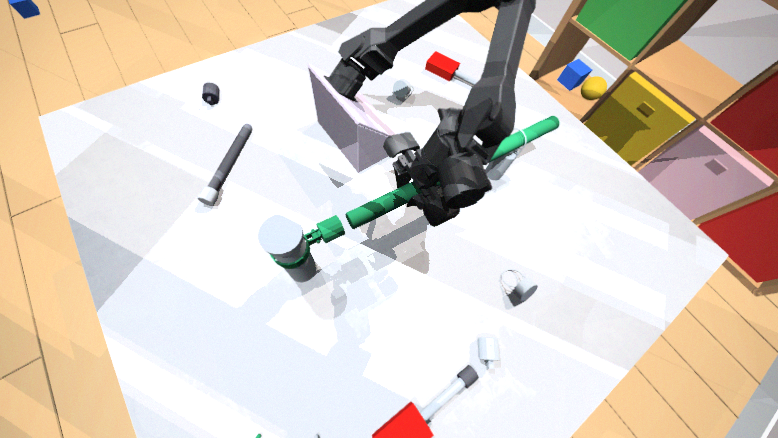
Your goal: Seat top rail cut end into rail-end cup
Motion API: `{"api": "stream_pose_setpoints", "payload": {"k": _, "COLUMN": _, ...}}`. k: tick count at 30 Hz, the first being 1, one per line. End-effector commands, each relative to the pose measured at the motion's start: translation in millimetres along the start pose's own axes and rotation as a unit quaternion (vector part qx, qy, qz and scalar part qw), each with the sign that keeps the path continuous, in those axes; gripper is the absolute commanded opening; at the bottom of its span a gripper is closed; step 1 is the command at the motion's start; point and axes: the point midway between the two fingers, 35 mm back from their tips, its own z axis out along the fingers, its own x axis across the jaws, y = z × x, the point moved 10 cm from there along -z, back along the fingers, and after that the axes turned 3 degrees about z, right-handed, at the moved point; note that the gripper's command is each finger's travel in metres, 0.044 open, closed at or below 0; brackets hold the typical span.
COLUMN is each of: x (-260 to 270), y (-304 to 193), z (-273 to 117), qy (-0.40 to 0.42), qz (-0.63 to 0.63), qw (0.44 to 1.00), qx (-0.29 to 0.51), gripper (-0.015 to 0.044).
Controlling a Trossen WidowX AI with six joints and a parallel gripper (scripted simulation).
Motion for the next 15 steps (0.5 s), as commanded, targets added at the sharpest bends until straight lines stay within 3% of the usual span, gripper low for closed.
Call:
{"api": "stream_pose_setpoints", "payload": {"k": 1, "x": -1.0, "y": -9.7, "z": -1.4, "qy": -0.005, "qz": 0.002, "qw": 1.000, "qx": 0.001, "gripper": 0.0000}}
{"api": "stream_pose_setpoints", "payload": {"k": 15, "x": 0.6, "y": -23.1, "z": 6.5, "qy": 0.002, "qz": 0.002, "qw": 1.000, "qx": 0.001, "gripper": 0.0000}}
